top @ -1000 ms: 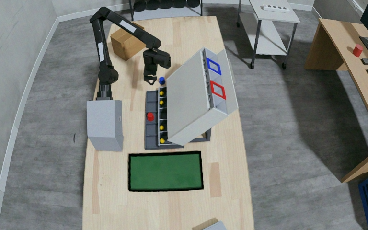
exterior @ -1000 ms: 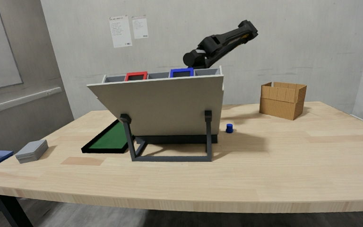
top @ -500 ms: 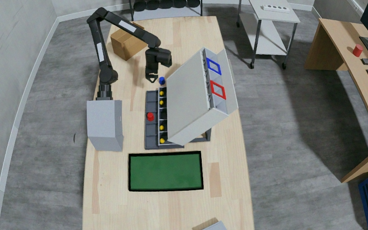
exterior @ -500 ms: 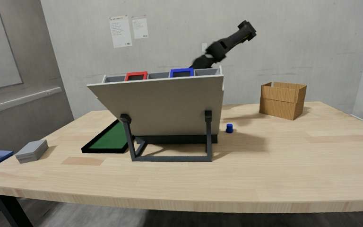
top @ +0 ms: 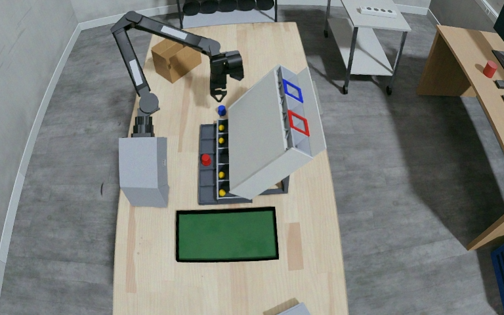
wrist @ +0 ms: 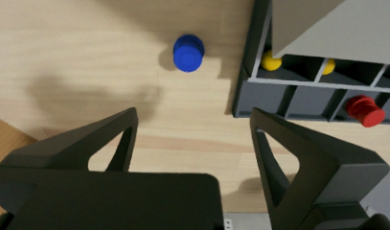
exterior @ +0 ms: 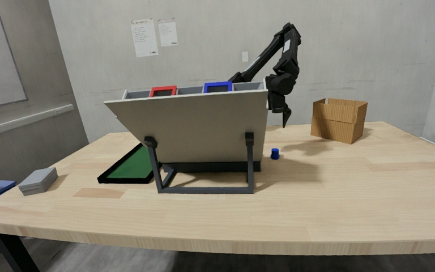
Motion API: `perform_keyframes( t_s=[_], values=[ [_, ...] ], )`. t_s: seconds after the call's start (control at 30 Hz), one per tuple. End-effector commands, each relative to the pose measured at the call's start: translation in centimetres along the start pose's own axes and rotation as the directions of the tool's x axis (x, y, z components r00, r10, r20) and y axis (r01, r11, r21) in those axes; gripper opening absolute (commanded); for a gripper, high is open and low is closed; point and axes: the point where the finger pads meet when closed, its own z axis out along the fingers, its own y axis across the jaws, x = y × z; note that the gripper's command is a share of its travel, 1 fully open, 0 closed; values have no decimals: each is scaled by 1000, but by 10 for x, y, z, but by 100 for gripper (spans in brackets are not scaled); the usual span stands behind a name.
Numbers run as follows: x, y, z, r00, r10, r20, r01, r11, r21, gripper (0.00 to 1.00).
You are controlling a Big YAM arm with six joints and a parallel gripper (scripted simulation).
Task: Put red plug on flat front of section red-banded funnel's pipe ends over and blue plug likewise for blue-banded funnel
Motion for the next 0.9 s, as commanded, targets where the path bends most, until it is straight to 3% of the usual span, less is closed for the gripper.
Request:
perform_keyframes(
  t_s=[0.0, 0.87],
  values=[
    [-8, 9, -5, 998, 38, 41, -38, 999, -2, 87],
    [-9, 13, -5, 998, 30, 46, -31, 999, 10, 87]
  ],
)
